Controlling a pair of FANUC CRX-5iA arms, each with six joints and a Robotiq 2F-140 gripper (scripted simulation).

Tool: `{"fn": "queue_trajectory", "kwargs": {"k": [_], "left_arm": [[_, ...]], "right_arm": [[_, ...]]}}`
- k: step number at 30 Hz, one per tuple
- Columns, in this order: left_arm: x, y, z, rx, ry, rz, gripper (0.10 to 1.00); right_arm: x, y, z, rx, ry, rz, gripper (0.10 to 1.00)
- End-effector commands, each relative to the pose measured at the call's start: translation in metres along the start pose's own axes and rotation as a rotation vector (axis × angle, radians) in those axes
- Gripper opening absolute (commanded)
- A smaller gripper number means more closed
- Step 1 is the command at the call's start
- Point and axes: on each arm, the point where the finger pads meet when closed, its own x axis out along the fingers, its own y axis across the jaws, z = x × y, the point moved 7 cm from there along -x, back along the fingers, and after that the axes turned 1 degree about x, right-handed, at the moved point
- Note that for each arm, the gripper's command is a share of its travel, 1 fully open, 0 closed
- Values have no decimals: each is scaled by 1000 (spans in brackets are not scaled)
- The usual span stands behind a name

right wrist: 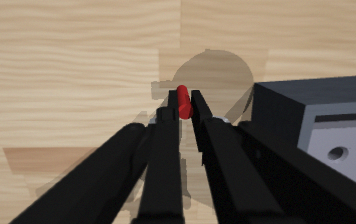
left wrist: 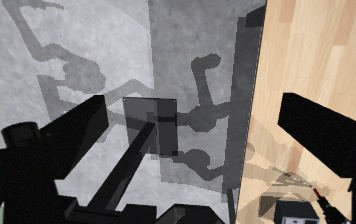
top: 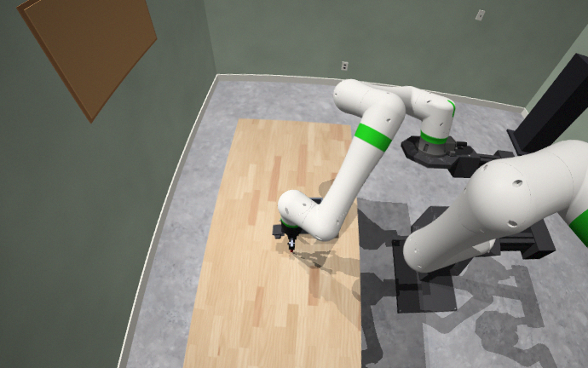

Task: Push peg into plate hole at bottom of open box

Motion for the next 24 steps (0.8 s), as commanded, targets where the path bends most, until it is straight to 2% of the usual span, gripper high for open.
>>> {"fn": "queue_trajectory", "kwargs": {"k": [1,10,12,18,24], "left_arm": [[-1,0,0,0,2,0,1000],[-1,0,0,0,2,0,1000],[-1,0,0,0,2,0,1000],[-1,0,0,0,2,0,1000],[-1,0,0,0,2,0,1000]], "right_arm": [[-17,-1,-1,0,2,-1,99],[-79,0,-1,0,2,-1,99],[-79,0,-1,0,2,-1,99],[-104,0,-1,0,2,-1,99],[-106,0,-1,0,2,-1,99]]}}
